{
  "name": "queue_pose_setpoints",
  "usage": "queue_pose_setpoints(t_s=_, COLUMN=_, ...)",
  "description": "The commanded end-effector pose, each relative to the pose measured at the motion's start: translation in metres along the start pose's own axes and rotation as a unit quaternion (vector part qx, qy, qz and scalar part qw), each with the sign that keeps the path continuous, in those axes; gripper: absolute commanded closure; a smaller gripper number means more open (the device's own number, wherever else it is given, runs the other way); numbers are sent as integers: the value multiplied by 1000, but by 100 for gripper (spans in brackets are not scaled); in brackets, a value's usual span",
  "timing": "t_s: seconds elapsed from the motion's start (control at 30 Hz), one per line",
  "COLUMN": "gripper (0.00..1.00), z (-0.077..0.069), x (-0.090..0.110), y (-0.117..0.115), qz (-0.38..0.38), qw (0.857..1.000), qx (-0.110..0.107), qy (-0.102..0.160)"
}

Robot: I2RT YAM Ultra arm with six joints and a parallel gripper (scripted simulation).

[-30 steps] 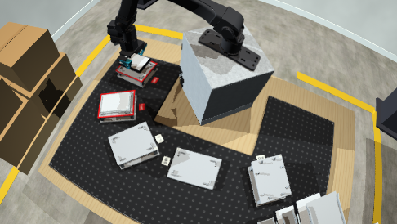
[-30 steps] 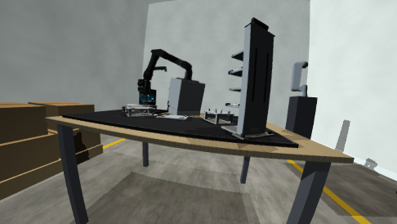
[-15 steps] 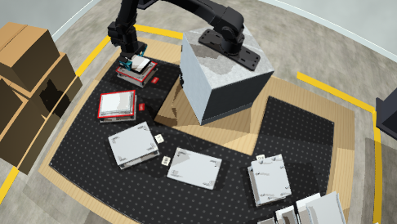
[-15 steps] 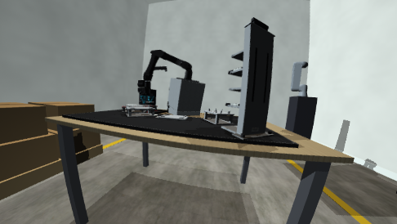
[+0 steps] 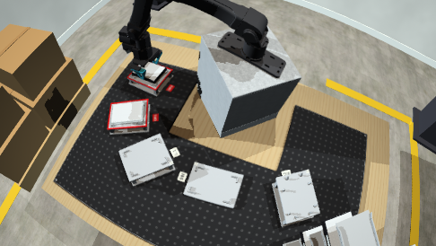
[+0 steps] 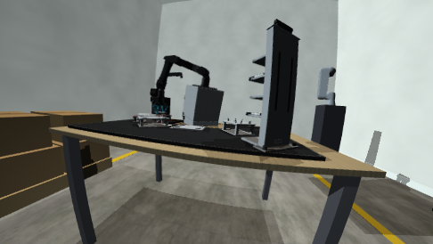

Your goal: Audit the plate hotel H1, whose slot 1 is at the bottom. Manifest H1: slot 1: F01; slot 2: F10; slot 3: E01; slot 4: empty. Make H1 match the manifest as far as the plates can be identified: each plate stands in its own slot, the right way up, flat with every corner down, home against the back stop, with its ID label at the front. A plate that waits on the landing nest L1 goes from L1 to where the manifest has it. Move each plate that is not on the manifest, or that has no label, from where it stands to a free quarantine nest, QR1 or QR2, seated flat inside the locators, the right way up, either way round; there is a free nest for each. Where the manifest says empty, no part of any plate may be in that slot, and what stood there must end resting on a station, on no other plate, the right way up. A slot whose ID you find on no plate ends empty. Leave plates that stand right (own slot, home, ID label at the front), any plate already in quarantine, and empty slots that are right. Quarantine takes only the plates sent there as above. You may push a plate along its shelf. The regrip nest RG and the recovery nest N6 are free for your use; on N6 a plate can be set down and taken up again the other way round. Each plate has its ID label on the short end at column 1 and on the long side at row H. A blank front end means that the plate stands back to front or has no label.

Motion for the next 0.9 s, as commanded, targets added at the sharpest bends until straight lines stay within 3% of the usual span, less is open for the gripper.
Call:
queue_pose_setpoints(t_s=0.0, gripper=14, z=-6, x=-6, y=1, qz=0, qw=1000, qx=-1, qy=-11)
queue_pose_setpoints(t_s=0.43, gripper=14, z=3, x=-6, y=1, qz=0, qw=1000, qx=-1, qy=-11)
queue_pose_setpoints(t_s=0.47, gripper=0, z=3, x=-6, y=1, qz=0, qw=1000, qx=-1, qy=-11)
queue_pose_setpoints(t_s=0.87, gripper=0, z=3, x=-6, y=1, qz=0, qw=1000, qx=-1, qy=-11)
Point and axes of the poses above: the point where the finger pads meet when closed, its own z axis out along the fingers, its own y axis across the jaws, x = y × z, the point moved 9 cm from there along -z, back along the fingers, and after that the axes turned 3 degrees about -z, right-handed, at the moved point
